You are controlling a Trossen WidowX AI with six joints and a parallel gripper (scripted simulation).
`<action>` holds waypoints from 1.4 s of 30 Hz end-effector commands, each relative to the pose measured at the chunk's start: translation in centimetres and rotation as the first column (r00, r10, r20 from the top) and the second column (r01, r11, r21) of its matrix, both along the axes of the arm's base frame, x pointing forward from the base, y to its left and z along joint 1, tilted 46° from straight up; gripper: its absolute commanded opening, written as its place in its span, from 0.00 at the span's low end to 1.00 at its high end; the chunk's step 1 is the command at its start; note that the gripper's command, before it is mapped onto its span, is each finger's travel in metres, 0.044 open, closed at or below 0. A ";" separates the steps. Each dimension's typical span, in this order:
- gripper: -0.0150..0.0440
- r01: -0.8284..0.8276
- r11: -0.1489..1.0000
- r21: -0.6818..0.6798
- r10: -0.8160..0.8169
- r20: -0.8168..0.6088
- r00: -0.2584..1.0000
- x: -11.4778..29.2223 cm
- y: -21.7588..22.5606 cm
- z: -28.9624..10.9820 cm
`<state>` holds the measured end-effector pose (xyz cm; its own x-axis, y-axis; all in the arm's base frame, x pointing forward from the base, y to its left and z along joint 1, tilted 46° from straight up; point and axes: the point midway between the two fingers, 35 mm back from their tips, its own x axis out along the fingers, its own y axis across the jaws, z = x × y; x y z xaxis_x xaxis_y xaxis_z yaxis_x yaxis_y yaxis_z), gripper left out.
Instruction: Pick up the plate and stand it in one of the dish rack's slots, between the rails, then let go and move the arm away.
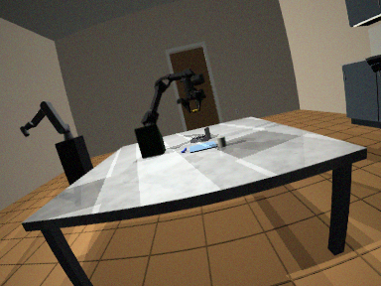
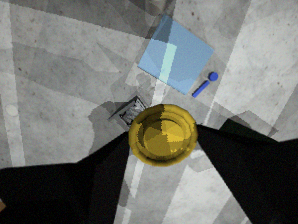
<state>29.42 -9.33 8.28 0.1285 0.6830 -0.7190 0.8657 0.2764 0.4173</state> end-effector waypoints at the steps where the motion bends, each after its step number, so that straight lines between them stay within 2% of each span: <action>1: 0.25 0.098 0.995 0.017 -0.096 -0.095 0.991 -0.8 1.4 1.2; 13: 0.25 0.384 0.923 0.003 -0.355 -0.373 0.857 -3.2 5.4 4.0; 27: 0.25 0.654 0.748 -0.110 -0.556 -0.644 0.527 -6.7 9.7 6.2; 35: 0.25 0.662 0.740 -0.121 -0.562 -0.652 0.509 -6.9 9.9 6.2; 42: 0.25 0.573 0.787 -0.230 -0.583 -0.580 0.568 -7.4 10.6 3.8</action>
